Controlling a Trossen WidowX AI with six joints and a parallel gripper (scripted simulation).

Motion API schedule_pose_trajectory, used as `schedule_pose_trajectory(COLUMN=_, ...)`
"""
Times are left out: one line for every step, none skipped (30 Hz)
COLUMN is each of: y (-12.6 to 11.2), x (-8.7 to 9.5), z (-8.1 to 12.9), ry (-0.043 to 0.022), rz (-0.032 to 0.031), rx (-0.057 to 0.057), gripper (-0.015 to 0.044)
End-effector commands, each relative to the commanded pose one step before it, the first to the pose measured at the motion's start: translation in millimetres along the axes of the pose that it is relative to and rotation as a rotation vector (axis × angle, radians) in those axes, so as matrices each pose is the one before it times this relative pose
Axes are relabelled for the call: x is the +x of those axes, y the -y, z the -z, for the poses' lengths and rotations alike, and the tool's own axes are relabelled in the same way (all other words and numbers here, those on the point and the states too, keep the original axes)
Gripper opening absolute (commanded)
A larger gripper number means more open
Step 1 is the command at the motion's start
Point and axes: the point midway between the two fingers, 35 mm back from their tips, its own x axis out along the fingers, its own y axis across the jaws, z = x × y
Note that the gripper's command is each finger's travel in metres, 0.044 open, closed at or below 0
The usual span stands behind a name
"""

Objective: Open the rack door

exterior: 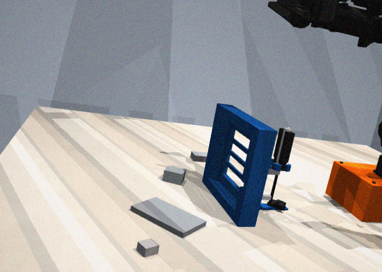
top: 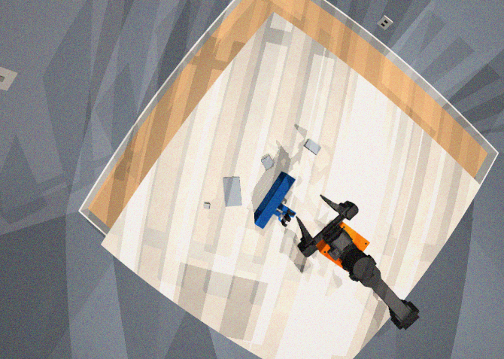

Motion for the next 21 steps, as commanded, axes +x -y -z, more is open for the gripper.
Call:
schedule_pose_trajectory(y=-0.31, x=0.58, z=0.77, ry=-0.00550, rz=-0.00091, rx=-0.0001, gripper=0.0374)
schedule_pose_trajectory(y=-0.94, x=1.73, z=2.31, ry=-0.01649, rz=-0.00274, rx=-0.0004, gripper=0.0347)
schedule_pose_trajectory(y=-1.58, x=2.84, z=3.84, ry=-0.02748, rz=-0.00457, rx=-0.0007, gripper=0.0321)
schedule_pose_trajectory(y=-1.92, x=3.38, z=4.59, ry=-0.03314, rz=-0.00552, rx=-0.0010, gripper=0.0295)
schedule_pose_trajectory(y=-1.94, x=3.34, z=4.54, ry=-0.03314, rz=-0.00551, rx=-0.0012, gripper=0.0282)
schedule_pose_trajectory(y=-1.95, x=3.30, z=4.49, ry=-0.03314, rz=-0.00550, rx=-0.0014, gripper=0.0282)
schedule_pose_trajectory(y=-1.97, x=3.26, z=4.43, ry=-0.03314, rz=-0.00549, rx=-0.0015, gripper=0.0282)
schedule_pose_trajectory(y=-1.98, x=3.22, z=4.38, ry=-0.03314, rz=-0.00546, rx=-0.0017, gripper=0.0282)
schedule_pose_trajectory(y=-1.99, x=3.18, z=4.33, ry=-0.03314, rz=-0.00543, rx=-0.0019, gripper=0.0282)
schedule_pose_trajectory(y=-2.00, x=3.14, z=4.27, ry=-0.03314, rz=-0.00540, rx=-0.0020, gripper=0.0282)
schedule_pose_trajectory(y=-2.01, x=3.09, z=4.22, ry=-0.03314, rz=-0.00536, rx=-0.0022, gripper=0.0282)
schedule_pose_trajectory(y=-2.02, x=3.05, z=4.17, ry=-0.03314, rz=-0.00531, rx=-0.0023, gripper=0.0282)
schedule_pose_trajectory(y=-2.03, x=3.00, z=4.12, ry=-0.03314, rz=-0.00526, rx=-0.0025, gripper=0.0282)
schedule_pose_trajectory(y=-2.04, x=2.96, z=4.07, ry=-0.03314, rz=-0.00520, rx=-0.0027, gripper=0.0282)
schedule_pose_trajectory(y=-2.04, x=2.91, z=4.03, ry=-0.03314, rz=-0.00513, rx=-0.0028, gripper=0.0282)
schedule_pose_trajectory(y=-2.05, x=2.86, z=3.98, ry=-0.03315, rz=-0.00506, rx=-0.0030, gripper=0.0282)
schedule_pose_trajectory(y=-2.05, x=2.81, z=3.93, ry=-0.03315, rz=-0.00498, rx=-0.0031, gripper=0.0282)
schedule_pose_trajectory(y=-2.05, x=2.76, z=3.88, ry=-0.03315, rz=-0.00490, rx=-0.0033, gripper=0.0282)
schedule_pose_trajectory(y=-2.06, x=2.72, z=3.84, ry=-0.03315, rz=-0.00482, rx=-0.0034, gripper=0.0282)
schedule_pose_trajectory(y=-2.06, x=2.66, z=3.79, ry=-0.03315, rz=-0.00472, rx=-0.0035, gripper=0.0282)
schedule_pose_trajectory(y=-2.06, x=2.61, z=3.75, ry=-0.03315, rz=-0.00462, rx=-0.0037, gripper=0.0282)
